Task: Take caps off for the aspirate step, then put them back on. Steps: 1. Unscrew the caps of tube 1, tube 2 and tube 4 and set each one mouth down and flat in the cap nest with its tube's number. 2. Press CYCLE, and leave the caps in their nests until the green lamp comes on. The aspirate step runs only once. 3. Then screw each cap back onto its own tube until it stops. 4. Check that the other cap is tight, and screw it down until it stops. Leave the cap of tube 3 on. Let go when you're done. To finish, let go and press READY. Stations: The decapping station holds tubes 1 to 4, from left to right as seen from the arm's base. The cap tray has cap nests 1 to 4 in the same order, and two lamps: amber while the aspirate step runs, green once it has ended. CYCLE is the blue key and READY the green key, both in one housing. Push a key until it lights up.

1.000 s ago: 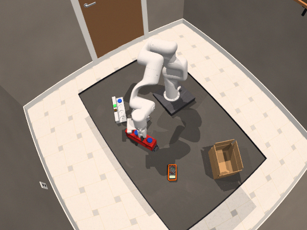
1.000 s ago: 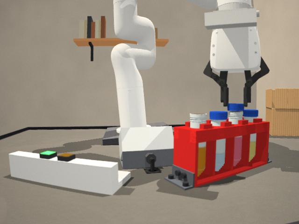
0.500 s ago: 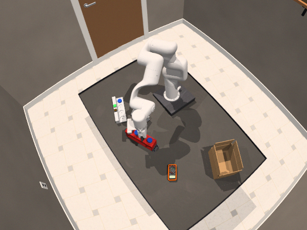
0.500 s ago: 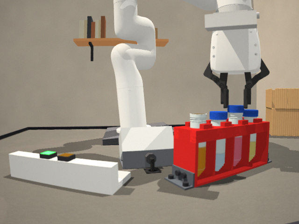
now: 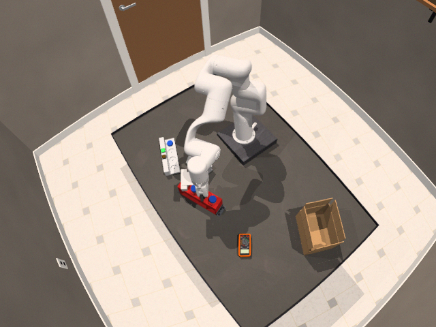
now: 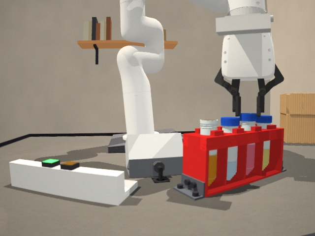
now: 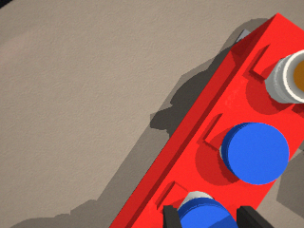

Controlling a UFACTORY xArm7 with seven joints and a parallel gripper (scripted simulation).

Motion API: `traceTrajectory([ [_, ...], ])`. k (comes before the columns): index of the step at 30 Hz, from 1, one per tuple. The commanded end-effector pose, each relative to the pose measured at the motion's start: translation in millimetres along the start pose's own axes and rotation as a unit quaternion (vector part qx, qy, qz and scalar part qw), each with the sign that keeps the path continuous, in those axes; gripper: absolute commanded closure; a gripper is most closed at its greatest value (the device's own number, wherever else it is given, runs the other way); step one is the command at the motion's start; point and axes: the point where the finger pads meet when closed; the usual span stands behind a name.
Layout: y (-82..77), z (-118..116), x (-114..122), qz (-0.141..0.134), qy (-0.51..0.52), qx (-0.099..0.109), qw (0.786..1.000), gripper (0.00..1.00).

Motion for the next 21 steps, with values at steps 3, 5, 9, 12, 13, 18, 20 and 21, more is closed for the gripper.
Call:
traceTrajectory([
  [3, 0.8, -1.5, -0.9, 0.001, 0.0, -0.002, 1.0, 1.0],
  [5, 0.9, -1.5, -0.9, 0.001, 0.0, -0.002, 1.0, 1.0],
  [9, 0.9, -1.5, -0.9, 0.001, 0.0, -0.002, 1.0, 1.0],
  [12, 0.9, -1.5, -0.9, 0.001, 0.0, -0.002, 1.0, 1.0],
  [13, 0.9, -1.5, -0.9, 0.001, 0.0, -0.002, 1.0, 0.54],
  [18, 0.9, -1.5, -0.9, 0.001, 0.0, -0.002, 1.0, 0.54],
  [20, 0.8, -1.5, -0.9, 0.001, 0.0, -0.002, 1.0, 0.54],
  [21, 0.9, -1.5, -0.9, 0.001, 0.0, -0.002, 1.0, 0.54],
])
Point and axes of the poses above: the point where the finger pads meet when closed, its own y axis out along the fingers, its own z axis across the jaws, x = y × z, and after that the axes turned 6 degrees about -y, right-handed
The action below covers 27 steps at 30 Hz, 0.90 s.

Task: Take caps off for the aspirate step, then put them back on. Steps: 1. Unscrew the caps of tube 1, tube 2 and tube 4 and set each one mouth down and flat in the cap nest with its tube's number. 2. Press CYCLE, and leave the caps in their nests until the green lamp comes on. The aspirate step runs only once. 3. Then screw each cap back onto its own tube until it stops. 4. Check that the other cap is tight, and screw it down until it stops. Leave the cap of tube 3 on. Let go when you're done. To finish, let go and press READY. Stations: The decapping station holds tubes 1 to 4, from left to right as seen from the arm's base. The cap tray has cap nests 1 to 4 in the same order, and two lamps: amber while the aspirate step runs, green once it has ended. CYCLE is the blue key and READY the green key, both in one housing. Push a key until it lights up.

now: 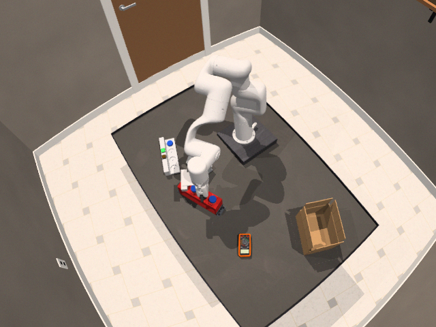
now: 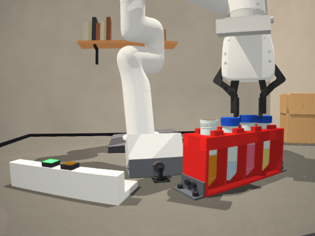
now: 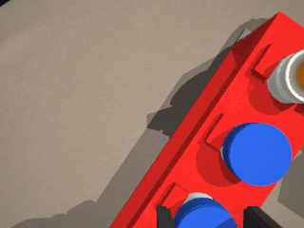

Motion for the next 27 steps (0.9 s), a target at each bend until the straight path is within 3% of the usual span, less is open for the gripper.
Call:
traceTrajectory([
  [1, -1.9, -1.5, -0.9, 0.001, 0.0, -0.002, 1.0, 0.54],
  [12, -1.9, -1.5, -0.9, 0.001, 0.0, -0.002, 1.0, 0.54],
  [19, 0.7, -1.5, -0.9, 0.001, 0.098, -0.002, 0.995, 0.54],
  [27, 4.7, -1.5, -0.9, 0.001, 0.098, -0.002, 0.995, 0.54],
])
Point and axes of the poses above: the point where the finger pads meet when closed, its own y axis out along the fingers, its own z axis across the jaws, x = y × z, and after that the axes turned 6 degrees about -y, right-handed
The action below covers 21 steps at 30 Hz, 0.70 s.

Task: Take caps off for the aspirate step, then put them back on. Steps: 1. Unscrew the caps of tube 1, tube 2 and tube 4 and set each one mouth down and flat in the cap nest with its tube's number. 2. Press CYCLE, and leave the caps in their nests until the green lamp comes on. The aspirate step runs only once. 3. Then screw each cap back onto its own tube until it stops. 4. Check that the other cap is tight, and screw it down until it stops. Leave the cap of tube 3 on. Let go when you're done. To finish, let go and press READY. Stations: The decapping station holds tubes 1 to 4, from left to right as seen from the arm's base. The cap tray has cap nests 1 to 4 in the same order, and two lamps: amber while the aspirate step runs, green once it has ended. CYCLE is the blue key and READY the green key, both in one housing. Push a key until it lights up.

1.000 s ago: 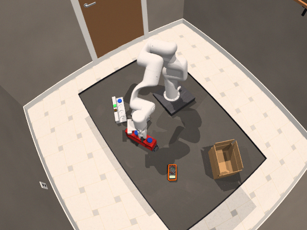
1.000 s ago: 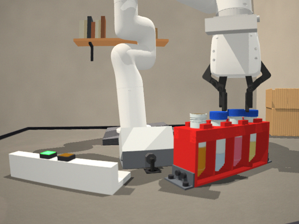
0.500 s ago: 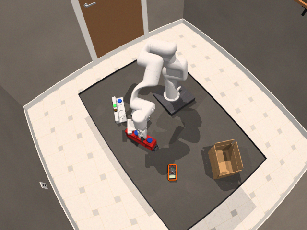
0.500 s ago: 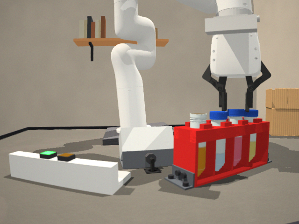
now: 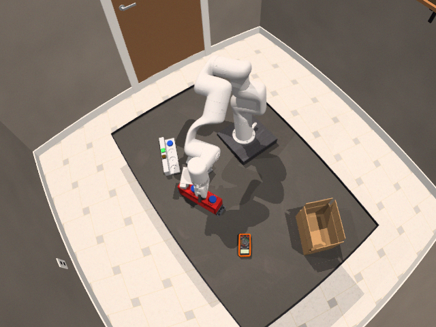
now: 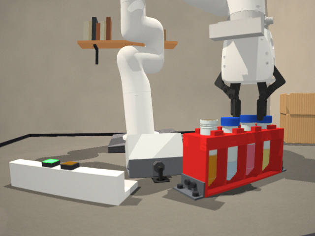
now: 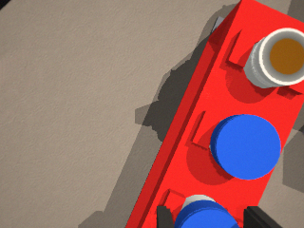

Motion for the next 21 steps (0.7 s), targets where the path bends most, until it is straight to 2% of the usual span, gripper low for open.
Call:
traceTrajectory([
  [1, 0.7, -1.7, -0.6, 0.002, 0.007, -0.002, 1.0, 0.54],
  [8, 1.3, -1.7, -0.6, 0.002, 0.007, -0.002, 1.0, 0.54],
  [9, 1.3, -1.7, -0.6, 0.002, 0.007, -0.002, 1.0, 1.0],
  [21, 1.3, -1.7, -0.6, 0.002, 0.007, -0.002, 1.0, 1.0],
])
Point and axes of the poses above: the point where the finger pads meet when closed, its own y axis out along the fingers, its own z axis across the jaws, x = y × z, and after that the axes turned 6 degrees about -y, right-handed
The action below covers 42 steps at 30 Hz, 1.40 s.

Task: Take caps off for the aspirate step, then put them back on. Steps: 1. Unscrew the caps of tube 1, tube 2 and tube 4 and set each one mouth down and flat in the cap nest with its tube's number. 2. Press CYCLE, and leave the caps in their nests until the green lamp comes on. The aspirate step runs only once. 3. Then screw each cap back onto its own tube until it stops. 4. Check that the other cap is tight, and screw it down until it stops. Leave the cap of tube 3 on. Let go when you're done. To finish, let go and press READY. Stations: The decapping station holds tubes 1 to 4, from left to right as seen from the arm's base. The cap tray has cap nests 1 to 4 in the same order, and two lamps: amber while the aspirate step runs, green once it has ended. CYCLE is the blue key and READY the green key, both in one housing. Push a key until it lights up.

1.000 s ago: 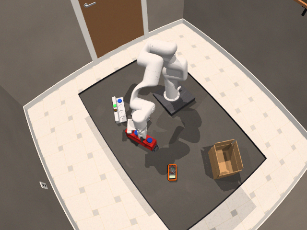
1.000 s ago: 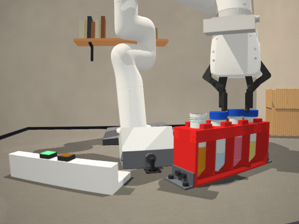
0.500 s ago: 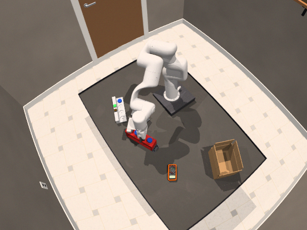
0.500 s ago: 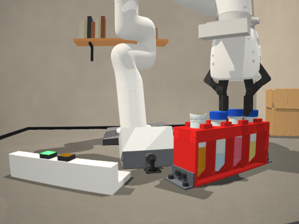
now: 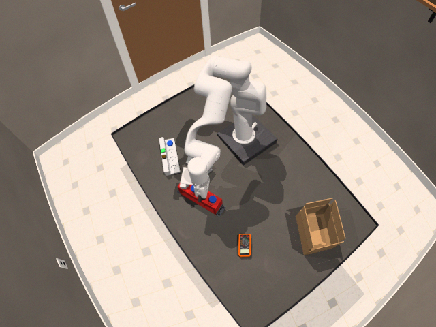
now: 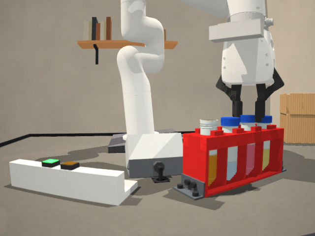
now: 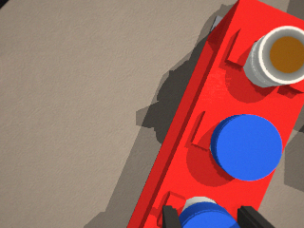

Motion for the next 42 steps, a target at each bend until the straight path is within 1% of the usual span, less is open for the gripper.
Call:
traceTrajectory([
  [1, -1.5, -1.6, -0.5, 0.001, 0.0, -0.002, 1.0, 1.0],
  [2, -1.5, -1.6, -0.5, 0.001, 0.0, -0.002, 1.0, 1.0],
  [8, -1.2, -1.6, -0.5, 0.001, 0.1, -0.002, 0.995, 1.0],
  [12, -1.0, -1.6, -0.5, 0.0, 0.166, -0.002, 0.986, 1.0],
  [16, -0.8, -1.6, -0.5, 0.0, 0.231, -0.002, 0.973, 1.0],
  [18, -0.8, -1.6, -0.5, 0.0, 0.231, -0.002, 0.973, 1.0],
  [22, -0.6, -1.6, -0.5, 0.0, 0.295, -0.002, 0.955, 1.0],
  [27, -0.3, -1.6, -0.4, 0.0, 0.374, -0.002, 0.927, 1.0],
  [28, -0.3, -1.6, -0.5, 0.0, 0.383, -0.002, 0.924, 1.0],
  [36, -0.3, -1.6, -0.5, 0.0, 0.383, -0.002, 0.924, 1.0],
  [37, -0.3, -1.6, -0.4, 0.0, 0.383, -0.002, 0.924, 0.54],
  [42, -0.3, -1.6, -0.5, 0.0, 0.383, -0.002, 0.924, 0.54],
])
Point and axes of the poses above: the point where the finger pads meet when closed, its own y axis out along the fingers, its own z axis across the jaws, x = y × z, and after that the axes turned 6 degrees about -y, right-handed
